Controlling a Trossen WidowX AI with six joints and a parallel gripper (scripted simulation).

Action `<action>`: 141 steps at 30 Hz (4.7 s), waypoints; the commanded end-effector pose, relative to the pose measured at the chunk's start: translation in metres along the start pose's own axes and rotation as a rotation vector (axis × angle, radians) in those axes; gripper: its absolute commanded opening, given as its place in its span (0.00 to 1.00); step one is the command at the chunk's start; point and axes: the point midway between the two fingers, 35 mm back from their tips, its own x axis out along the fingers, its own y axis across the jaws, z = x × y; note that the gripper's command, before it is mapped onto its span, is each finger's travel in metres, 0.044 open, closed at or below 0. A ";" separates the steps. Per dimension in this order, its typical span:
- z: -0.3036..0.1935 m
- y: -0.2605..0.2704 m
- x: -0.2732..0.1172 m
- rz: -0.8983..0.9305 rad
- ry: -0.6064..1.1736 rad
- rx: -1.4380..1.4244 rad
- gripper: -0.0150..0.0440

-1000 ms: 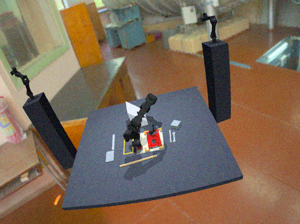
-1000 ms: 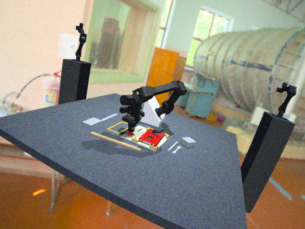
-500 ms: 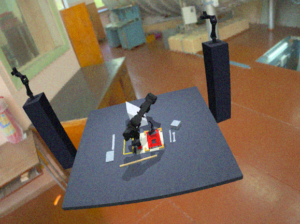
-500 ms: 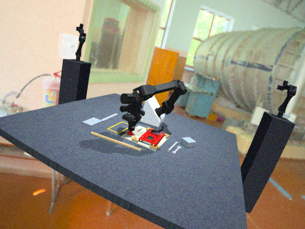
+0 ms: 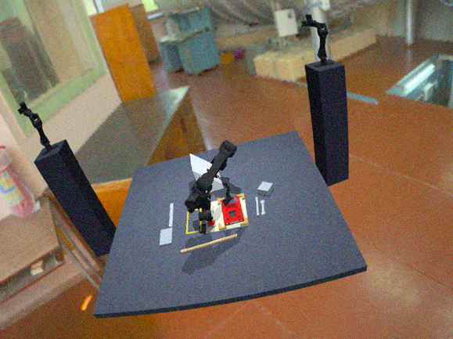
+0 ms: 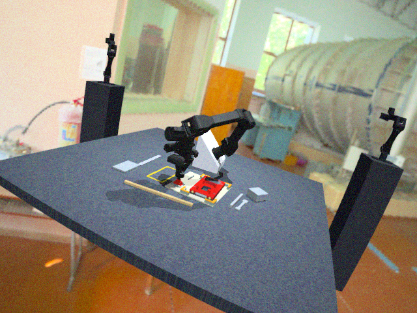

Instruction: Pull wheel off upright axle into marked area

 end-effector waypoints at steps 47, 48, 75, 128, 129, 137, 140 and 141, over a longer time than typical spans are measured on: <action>0.001 -0.001 -0.020 0.007 -0.002 0.002 0.25; 0.001 -0.001 -0.021 0.007 -0.002 0.002 0.25; 0.096 -0.057 -0.056 0.008 -0.011 0.005 0.25; 0.104 -0.064 -0.014 0.007 -0.008 0.003 0.76; 0.104 -0.064 -0.015 0.007 -0.008 0.003 0.76; 0.084 -0.115 -0.045 0.009 -0.011 0.010 1.00; 0.071 -0.143 -0.059 0.003 -0.008 0.008 1.00; 0.070 -0.145 -0.060 0.003 -0.008 0.008 1.00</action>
